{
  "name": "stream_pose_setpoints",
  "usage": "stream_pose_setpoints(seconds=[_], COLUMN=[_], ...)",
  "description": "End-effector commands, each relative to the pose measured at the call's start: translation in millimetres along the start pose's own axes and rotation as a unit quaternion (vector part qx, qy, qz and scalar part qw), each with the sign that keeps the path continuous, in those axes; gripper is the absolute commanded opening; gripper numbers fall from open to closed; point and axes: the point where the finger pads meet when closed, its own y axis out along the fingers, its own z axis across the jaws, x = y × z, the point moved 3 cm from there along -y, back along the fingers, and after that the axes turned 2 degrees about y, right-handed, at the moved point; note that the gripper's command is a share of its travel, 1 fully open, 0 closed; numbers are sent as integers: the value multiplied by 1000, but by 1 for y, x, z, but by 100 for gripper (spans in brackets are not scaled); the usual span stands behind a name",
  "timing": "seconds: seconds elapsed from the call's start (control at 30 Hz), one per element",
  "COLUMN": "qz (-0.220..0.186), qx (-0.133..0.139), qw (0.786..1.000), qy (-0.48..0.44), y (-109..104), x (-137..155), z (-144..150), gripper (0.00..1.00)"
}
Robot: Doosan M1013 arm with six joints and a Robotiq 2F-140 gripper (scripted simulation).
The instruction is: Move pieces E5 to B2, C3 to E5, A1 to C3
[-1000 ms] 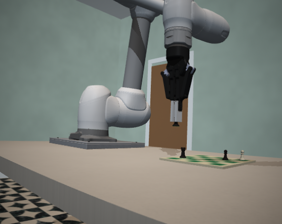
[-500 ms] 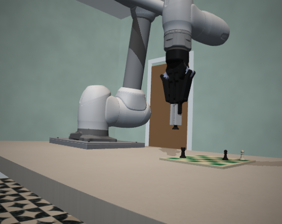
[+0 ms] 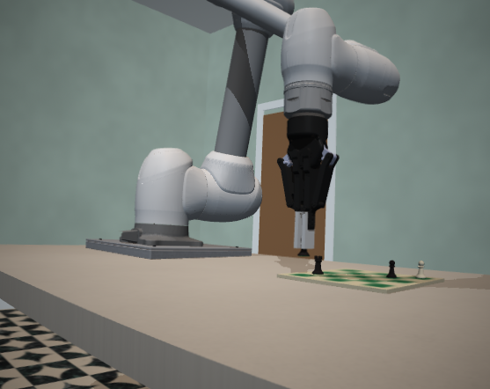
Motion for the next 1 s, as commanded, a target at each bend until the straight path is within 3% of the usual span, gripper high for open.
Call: stream_pose_setpoints(seconds=[0.0, 0.23, 0.97], qz=[0, 0, 0], qx=[0, 0, 0], qw=[1000, 1000, 1000], qy=[0, 0, 0], y=[15, 29, 30], x=[0, 0, 0], z=[0, 0, 0], gripper=[0, 0, 0])
